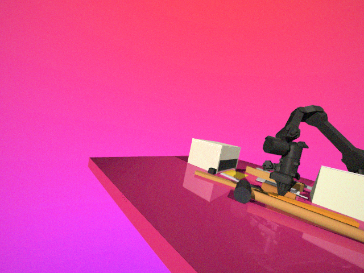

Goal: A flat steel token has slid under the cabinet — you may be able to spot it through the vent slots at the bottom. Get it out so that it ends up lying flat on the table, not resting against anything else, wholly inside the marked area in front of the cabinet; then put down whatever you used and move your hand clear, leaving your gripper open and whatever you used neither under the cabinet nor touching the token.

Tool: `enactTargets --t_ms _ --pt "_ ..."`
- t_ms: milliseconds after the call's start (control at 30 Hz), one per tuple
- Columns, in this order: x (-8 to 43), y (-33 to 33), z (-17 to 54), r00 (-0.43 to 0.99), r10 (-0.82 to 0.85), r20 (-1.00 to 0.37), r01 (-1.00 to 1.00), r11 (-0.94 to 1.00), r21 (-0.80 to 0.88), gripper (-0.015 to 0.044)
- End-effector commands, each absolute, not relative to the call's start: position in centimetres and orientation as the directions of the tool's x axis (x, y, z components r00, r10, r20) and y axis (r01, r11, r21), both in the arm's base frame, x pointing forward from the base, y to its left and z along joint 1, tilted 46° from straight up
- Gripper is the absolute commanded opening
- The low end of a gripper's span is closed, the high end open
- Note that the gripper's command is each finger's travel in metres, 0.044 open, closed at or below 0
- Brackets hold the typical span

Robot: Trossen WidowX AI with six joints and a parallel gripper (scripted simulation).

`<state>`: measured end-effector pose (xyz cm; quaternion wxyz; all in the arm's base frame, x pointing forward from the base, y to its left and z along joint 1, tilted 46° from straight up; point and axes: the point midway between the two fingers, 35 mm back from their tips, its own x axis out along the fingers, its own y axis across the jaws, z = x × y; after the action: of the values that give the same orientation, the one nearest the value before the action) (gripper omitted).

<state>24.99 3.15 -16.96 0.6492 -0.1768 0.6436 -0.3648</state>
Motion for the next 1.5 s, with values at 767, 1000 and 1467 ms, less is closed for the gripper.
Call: enactTargets --t_ms 767,1000,1467 --pt "29.1 2.2 -16.6 -0.095 -0.701 -0.707 0.247 0.672 -0.699 0.0" --pt "30.0 2.0 -16.5 -0.095 -0.701 -0.707 0.247 0.671 -0.699 0.0" --pt "31.7 1.6 -16.2 -0.094 -0.701 -0.707 0.247 0.671 -0.699 0.0"
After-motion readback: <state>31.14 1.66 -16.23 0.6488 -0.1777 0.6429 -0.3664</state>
